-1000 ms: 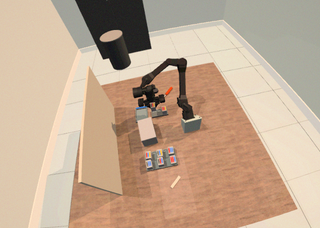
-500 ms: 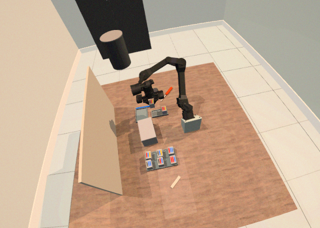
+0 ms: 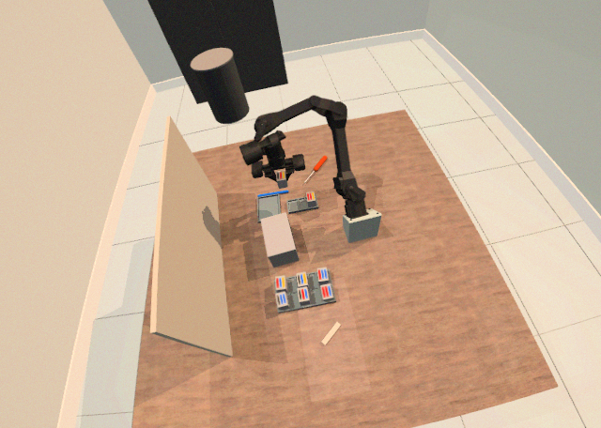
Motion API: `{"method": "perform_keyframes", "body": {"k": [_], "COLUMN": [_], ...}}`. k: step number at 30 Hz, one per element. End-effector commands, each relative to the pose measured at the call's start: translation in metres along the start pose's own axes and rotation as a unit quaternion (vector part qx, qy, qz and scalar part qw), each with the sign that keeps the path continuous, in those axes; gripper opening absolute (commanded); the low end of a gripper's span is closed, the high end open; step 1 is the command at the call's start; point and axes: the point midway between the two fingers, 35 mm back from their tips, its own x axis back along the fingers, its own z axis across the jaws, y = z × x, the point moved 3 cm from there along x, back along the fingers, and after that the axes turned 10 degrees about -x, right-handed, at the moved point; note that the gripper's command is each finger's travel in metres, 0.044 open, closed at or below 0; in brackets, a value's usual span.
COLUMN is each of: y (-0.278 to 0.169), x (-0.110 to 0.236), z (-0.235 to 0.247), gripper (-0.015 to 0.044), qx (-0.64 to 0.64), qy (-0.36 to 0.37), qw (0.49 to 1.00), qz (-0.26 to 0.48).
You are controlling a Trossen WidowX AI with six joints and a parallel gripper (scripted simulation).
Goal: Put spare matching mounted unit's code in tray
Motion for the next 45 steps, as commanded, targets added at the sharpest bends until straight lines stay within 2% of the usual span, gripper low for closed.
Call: {"method": "perform_keyframes", "body": {"k": [1, 19, 45], "y": [-0.001, -0.009, -0.011], "x": [0.002, -0.001, -0.019], "z": [0.015, 0.087, 0.091], "gripper": [0.0000, 0.0000, 0.0000], "qx": [0.001, 0.000, -0.001], "qy": [-0.002, 0.000, -0.001], "qw": [1.000, 1.000, 1.000], "qz": [0.002, 0.001, 0.004]}}
